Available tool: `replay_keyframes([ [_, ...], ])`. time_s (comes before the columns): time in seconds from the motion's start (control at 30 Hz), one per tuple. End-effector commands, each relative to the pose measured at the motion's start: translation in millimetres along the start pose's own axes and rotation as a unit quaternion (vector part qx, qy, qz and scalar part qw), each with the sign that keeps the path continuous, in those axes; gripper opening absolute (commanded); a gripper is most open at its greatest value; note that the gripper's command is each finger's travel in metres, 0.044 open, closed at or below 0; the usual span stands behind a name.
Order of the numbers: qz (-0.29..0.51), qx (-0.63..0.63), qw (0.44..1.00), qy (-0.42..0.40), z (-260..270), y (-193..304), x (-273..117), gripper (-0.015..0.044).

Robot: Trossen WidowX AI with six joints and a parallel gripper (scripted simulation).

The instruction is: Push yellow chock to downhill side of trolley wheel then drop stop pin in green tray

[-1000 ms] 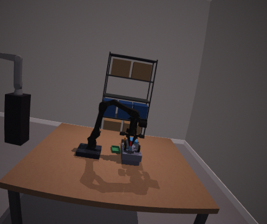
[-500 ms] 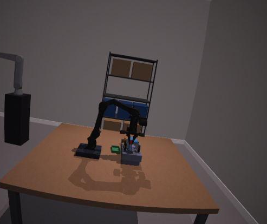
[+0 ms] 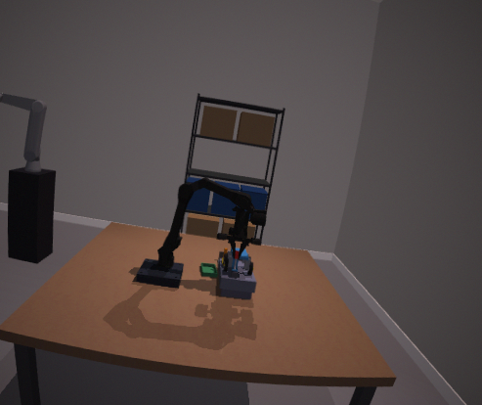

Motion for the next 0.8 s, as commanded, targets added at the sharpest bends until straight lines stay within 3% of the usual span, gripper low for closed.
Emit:
replay_keyframes([
  [0.0, 0.005, 0.003, 1.0, 0.0, 0, 2, -4, 0.0],
  [0.77, 0.006, 0.003, 1.0, 0.0, 4, 20, -9, 0.0],
])
Point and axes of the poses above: the point midway between the two fingers, 35 mm back from their tips, its own x axis out along the fingers, its own z axis across the jaws, y = z × x, the point moved 4 cm from there along -x, back along the fingers, and after that the axes turned 14 degrees about -x, right-handed, at the moved point
